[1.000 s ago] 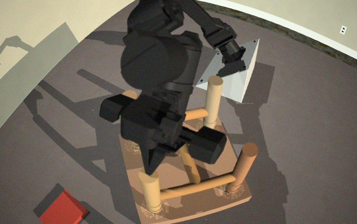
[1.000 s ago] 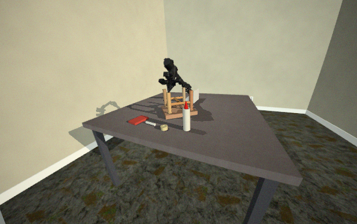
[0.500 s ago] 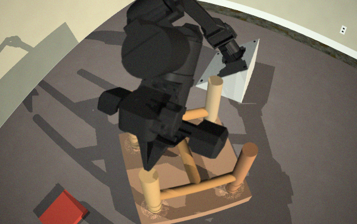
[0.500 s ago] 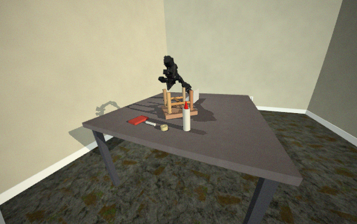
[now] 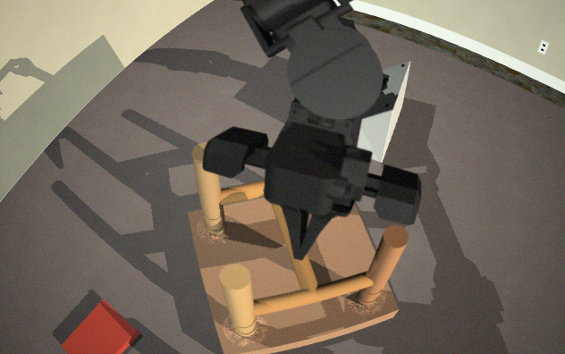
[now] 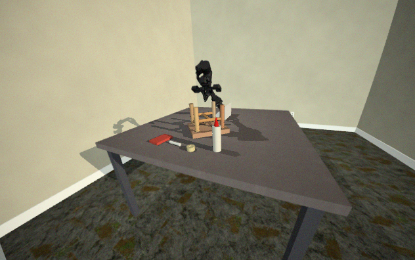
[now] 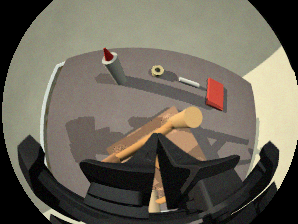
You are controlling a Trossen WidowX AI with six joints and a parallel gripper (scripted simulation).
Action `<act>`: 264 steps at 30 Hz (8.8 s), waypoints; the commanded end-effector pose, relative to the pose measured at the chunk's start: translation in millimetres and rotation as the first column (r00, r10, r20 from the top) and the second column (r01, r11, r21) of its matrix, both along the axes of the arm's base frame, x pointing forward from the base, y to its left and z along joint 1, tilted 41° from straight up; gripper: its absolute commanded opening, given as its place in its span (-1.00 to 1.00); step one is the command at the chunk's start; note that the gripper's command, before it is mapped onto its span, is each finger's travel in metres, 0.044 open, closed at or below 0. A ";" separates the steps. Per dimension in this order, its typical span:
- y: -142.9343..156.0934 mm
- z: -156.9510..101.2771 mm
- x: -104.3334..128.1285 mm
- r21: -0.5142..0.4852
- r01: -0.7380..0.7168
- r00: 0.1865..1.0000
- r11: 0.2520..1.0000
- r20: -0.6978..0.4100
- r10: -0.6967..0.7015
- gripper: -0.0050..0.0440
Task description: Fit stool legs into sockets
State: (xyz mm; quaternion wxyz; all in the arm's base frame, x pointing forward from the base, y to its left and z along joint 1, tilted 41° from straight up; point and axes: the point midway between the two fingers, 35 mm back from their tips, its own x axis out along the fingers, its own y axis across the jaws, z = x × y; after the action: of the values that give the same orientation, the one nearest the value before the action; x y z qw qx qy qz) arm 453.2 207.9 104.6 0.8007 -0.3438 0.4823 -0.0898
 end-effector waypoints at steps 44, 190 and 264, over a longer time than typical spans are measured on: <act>30.6 -77.4 -83.2 -0.100 -0.037 0.959 0.994 -0.285 0.007 -0.80; -108.3 100.4 -77.2 0.014 0.384 0.921 0.923 0.057 -0.384 -0.80; -170.8 67.6 -77.8 0.030 0.431 0.897 0.902 0.092 -0.432 -0.80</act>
State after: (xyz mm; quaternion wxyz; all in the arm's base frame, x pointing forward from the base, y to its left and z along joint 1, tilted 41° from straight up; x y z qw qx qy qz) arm 375.8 54.6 190.2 0.8044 -0.2181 0.4850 -0.2650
